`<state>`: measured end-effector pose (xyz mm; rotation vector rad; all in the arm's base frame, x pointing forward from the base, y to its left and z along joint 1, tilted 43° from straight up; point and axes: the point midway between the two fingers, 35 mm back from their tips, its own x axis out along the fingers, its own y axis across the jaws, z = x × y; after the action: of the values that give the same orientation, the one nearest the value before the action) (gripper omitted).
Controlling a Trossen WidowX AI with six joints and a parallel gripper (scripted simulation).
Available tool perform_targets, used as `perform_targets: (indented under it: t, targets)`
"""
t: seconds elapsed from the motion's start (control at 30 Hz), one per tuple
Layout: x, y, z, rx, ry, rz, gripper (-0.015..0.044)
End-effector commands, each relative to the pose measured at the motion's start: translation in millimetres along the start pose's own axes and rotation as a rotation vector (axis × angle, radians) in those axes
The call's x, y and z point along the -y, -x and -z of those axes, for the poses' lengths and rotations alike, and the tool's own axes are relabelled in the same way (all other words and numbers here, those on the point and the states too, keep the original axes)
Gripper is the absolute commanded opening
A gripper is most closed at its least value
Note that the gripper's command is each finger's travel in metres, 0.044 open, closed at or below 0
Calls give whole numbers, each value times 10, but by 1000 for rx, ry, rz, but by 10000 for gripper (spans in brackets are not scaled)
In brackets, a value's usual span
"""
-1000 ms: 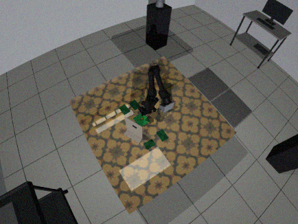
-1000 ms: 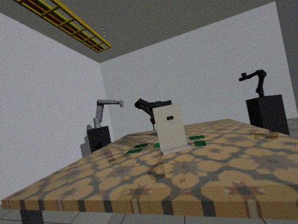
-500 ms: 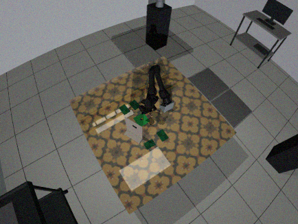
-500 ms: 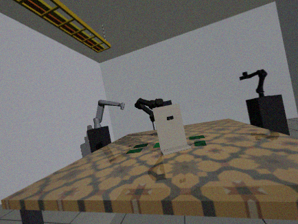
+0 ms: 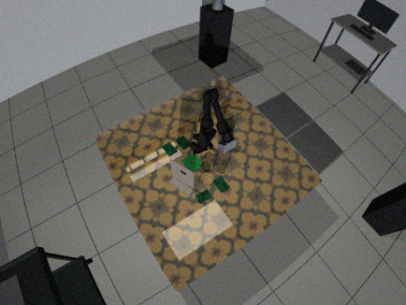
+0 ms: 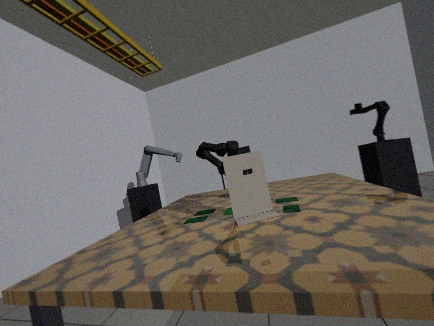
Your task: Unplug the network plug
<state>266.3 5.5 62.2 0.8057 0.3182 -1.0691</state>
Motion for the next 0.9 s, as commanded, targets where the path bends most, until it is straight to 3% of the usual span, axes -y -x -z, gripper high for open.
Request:
perform_targets:
  t: [0.0, 0.87]
  targets:
    - [-107, 87, 17, -5, -9, -9, 156]
    - [-534, 726, -1, -5, -16, -17, 156]
